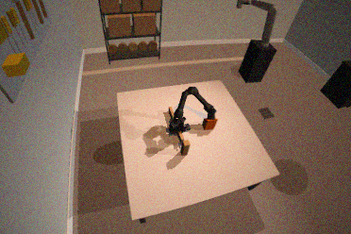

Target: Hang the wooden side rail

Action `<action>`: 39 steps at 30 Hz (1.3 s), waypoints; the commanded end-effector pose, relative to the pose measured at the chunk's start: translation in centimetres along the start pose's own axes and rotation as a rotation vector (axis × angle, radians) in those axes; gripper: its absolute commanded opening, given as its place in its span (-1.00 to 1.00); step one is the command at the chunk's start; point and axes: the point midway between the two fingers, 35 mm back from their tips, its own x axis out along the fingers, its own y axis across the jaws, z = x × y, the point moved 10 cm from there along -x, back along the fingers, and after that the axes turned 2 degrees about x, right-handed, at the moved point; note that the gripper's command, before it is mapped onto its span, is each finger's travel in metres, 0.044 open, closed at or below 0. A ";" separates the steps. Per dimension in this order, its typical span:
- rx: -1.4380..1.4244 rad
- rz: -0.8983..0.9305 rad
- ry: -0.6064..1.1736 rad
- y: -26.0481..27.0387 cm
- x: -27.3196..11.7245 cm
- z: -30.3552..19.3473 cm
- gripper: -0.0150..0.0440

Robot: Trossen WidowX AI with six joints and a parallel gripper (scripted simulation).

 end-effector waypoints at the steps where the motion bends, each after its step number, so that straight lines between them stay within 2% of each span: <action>1: 0.003 0.018 0.004 0.2 -0.7 0.0 -0.49; 39: 0.003 0.018 0.005 0.1 -1.4 0.0 -0.49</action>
